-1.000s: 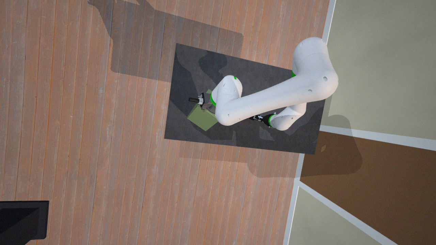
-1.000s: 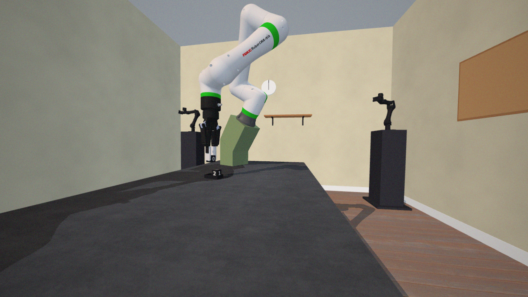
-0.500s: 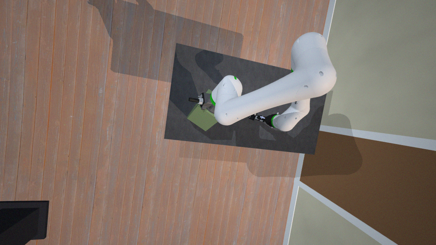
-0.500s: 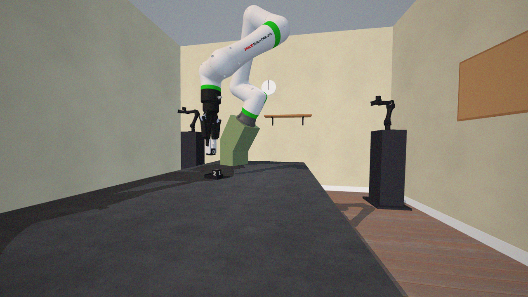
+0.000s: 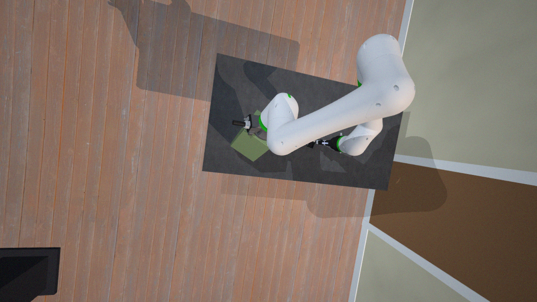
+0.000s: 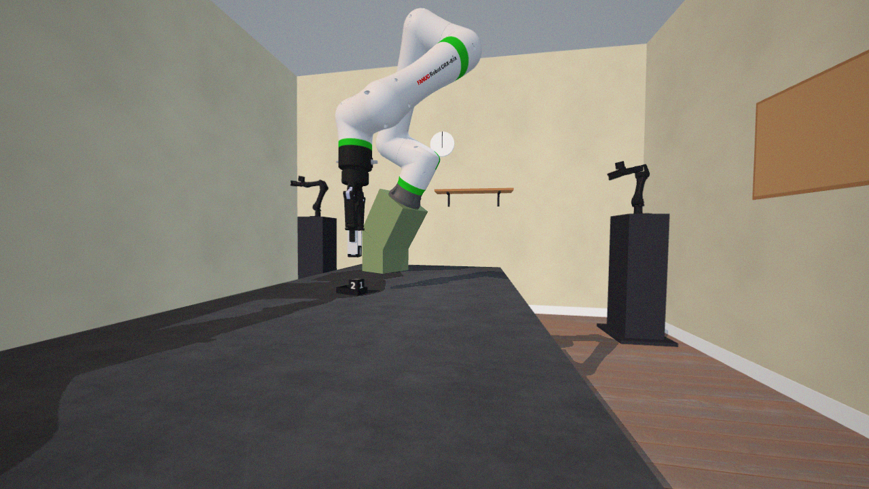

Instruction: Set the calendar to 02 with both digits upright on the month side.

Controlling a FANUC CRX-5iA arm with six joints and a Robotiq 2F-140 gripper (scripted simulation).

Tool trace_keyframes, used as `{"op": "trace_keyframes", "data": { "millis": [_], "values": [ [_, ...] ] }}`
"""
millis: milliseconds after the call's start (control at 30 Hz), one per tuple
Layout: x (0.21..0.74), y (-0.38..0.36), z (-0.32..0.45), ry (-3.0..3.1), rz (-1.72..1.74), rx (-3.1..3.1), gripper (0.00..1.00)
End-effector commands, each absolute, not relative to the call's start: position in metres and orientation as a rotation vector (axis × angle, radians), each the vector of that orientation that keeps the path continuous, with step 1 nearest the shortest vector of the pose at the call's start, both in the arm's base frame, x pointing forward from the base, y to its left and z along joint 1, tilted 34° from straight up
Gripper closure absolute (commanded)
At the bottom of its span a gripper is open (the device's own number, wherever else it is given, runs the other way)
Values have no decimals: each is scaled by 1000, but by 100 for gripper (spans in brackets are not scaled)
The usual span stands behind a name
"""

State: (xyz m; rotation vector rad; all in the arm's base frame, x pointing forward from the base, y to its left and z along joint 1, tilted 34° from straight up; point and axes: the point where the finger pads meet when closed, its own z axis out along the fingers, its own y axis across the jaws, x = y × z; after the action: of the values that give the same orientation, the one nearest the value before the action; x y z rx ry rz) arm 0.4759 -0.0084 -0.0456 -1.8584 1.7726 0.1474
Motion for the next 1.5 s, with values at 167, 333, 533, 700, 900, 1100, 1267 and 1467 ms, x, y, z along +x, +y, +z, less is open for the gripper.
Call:
{"op": "trace_keyframes", "data": {
  "millis": [167, 333, 533, 700, 900, 1100, 1267, 1467],
  "values": [
    [484, 14, -32, 1421, 14, -2125, 83],
    [488, 27, -25, 1219, -58, -2247, 83],
    [491, 36, -20, 1073, -108, -2323, 83],
    [495, 53, -10, 804, -196, -2436, 83],
    [499, 72, 1, 481, -297, -2531, 83],
    [499, 75, 3, 440, -309, -2540, 83],
    [499, 75, 3, 440, -309, -2540, 83],
    [499, 75, 2, 440, -309, -2540, 83]
  ]
}}
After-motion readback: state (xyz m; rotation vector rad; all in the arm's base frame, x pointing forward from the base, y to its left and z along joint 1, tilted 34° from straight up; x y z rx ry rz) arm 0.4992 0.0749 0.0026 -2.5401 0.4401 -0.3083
